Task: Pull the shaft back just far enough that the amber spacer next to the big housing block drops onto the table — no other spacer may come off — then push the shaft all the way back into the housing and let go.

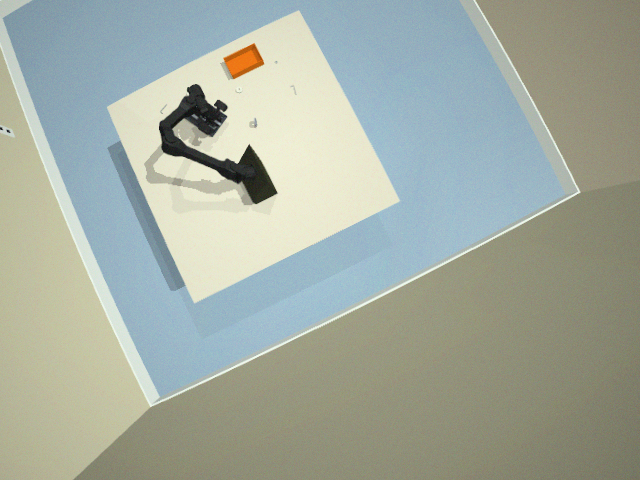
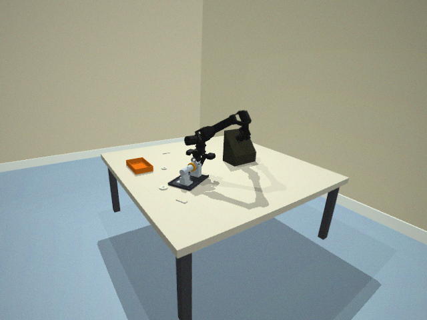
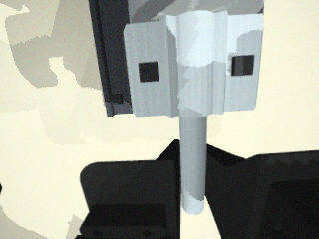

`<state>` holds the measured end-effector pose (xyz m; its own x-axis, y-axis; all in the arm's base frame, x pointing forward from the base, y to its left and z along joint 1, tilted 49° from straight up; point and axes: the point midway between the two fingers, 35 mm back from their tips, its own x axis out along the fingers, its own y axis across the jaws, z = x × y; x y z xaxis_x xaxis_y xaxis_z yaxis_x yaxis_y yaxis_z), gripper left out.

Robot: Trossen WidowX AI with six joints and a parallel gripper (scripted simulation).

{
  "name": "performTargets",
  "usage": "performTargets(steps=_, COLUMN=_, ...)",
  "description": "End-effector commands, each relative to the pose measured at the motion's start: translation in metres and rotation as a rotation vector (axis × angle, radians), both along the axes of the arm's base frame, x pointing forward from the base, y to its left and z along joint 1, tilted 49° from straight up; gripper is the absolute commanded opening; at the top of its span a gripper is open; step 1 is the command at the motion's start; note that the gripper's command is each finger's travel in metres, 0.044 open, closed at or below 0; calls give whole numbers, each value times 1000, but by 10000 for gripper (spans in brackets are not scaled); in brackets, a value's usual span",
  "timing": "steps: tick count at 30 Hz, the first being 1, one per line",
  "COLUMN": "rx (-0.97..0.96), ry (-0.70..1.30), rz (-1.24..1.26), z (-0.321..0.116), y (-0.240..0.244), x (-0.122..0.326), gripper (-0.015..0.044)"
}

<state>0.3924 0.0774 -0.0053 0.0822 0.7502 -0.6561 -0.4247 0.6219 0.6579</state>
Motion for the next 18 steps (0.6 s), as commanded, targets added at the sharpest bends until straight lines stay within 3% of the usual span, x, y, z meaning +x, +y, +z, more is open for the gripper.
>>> performTargets(steps=1, rx=-3, ry=1, rz=2, z=0, y=-1, x=-4, gripper=0)
performTargets(steps=18, rx=-3, ry=1, rz=2, z=-2, y=-2, x=-8, gripper=0)
